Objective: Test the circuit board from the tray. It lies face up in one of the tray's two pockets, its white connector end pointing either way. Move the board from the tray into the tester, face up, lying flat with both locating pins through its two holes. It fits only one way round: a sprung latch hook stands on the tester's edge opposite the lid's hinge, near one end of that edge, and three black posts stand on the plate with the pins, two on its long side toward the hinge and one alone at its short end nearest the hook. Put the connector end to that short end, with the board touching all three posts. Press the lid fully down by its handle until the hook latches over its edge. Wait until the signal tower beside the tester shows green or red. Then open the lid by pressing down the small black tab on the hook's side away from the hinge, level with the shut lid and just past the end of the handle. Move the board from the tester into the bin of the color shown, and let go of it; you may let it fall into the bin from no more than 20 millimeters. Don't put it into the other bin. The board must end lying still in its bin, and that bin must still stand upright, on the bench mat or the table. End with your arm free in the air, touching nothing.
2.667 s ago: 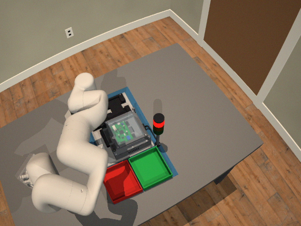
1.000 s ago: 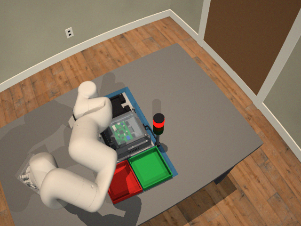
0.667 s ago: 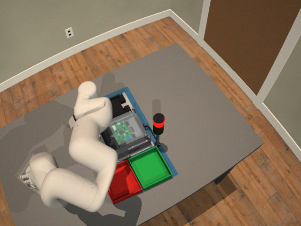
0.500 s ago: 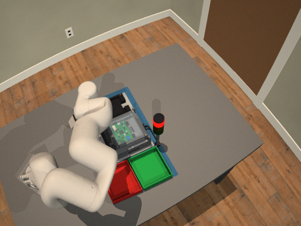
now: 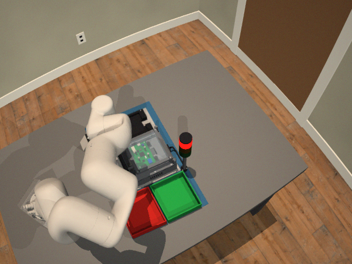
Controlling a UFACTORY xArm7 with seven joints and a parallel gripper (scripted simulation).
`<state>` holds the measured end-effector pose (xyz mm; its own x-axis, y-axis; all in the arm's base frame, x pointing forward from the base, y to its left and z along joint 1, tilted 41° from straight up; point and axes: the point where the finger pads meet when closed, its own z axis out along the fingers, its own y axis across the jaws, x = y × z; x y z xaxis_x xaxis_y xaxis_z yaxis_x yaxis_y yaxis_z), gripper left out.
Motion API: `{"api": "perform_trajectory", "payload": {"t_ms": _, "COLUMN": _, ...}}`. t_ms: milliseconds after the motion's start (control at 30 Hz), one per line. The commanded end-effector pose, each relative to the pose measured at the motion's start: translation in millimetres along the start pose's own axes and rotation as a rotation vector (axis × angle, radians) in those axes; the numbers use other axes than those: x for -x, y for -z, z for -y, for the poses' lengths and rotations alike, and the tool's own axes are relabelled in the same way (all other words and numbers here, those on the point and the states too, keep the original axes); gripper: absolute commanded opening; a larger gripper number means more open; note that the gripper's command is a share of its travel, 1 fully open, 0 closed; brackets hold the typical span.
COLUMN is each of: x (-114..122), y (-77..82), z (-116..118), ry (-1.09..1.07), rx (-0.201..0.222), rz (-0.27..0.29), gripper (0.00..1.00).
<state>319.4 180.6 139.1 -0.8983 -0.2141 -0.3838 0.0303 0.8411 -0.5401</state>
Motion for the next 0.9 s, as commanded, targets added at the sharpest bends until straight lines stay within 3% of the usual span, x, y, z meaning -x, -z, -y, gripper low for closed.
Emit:
{"api": "perform_trajectory", "payload": {"t_ms": 0, "x": 0.6, "y": 0.1, "z": -0.5, "ry": 0.000, "rx": 0.002, "rz": 0.002, "gripper": 0.00}}
{"api": "perform_trajectory", "payload": {"t_ms": 867, "x": 0.6, "y": -2.3, "z": -0.5, "ry": 0.000, "rx": 0.002, "rz": 0.002, "gripper": 0.00}}
